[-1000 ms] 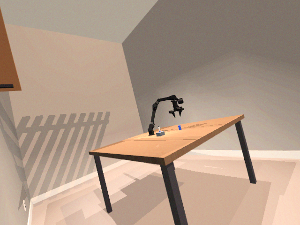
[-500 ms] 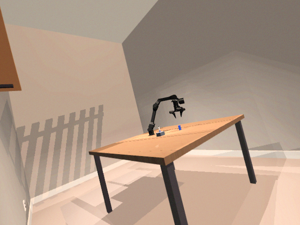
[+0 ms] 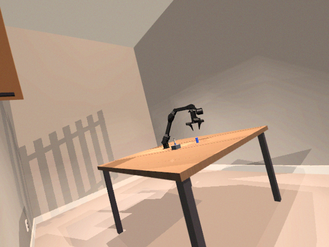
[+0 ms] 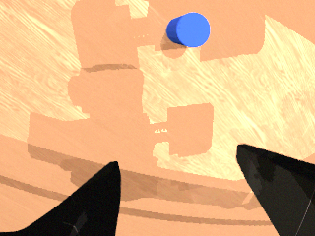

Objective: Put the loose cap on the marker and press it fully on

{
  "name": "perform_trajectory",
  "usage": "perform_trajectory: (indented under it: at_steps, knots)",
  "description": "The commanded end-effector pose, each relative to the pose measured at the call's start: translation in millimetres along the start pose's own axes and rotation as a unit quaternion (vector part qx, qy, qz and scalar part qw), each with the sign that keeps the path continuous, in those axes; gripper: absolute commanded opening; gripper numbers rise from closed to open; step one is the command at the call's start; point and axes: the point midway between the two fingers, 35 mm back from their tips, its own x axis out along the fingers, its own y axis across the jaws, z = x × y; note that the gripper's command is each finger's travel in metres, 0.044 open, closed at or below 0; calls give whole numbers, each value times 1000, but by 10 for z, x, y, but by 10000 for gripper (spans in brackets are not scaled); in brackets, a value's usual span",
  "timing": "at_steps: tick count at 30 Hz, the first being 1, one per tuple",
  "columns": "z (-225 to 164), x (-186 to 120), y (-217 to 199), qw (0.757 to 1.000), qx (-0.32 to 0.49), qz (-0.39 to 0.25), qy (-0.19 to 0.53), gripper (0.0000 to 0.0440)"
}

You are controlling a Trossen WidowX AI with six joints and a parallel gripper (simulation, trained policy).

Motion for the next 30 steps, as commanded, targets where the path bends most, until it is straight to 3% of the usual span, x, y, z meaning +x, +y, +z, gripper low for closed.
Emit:
perform_trajectory:
  at_steps: [1,18,30]
  knots:
    - [151,42,-21,1000,8,-5,-5,319]
    - [611,249,-80,999,30,-12,-14,304]
    - [692,475,-167,999,28,-37,-1,289]
